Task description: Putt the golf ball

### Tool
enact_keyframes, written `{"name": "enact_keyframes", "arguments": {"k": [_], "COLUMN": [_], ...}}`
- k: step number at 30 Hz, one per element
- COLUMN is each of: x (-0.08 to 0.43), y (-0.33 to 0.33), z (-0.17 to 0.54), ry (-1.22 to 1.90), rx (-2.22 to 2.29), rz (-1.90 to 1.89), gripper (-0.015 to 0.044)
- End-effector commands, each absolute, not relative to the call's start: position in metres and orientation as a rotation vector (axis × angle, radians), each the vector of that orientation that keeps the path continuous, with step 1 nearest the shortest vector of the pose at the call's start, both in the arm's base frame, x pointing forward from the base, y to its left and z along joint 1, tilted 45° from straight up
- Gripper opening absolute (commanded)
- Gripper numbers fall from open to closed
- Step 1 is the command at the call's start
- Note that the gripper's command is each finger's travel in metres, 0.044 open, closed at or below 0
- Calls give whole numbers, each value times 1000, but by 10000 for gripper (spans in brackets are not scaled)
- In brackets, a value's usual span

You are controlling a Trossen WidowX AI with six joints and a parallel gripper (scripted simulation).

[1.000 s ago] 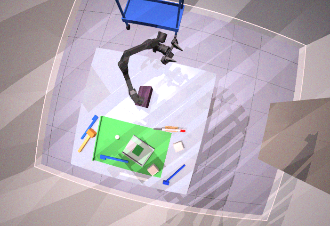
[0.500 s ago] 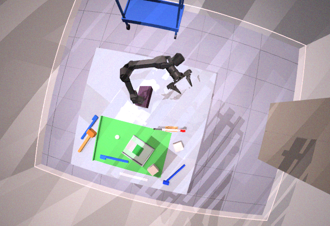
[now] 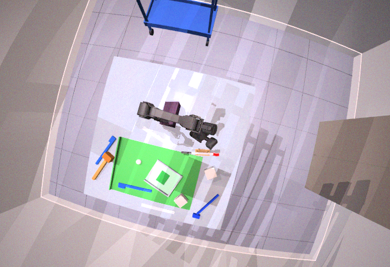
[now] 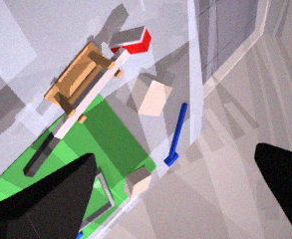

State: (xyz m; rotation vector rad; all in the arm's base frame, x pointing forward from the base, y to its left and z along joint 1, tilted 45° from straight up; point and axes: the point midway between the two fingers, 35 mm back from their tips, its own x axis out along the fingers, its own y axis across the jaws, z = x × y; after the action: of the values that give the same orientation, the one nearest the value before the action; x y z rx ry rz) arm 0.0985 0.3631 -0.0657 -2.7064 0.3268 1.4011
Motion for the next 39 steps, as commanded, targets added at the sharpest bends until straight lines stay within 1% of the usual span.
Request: {"name": "enact_keyframes", "arguments": {"k": [1,8,12,14,21,39], "x": [147,207,229,233,230,229], "y": [324,248,194,177,175,143], "z": [-78,-91,-97,-98,-100,-133], "ry": [644,1161,1460,1547,1557,1558], "rx": [-2544,-2128,-1801,-1692,-1678,-1679], "rz": [1409,1301,1173,1124,1118,1116], "gripper": [440,440,440,440,440,440]}}
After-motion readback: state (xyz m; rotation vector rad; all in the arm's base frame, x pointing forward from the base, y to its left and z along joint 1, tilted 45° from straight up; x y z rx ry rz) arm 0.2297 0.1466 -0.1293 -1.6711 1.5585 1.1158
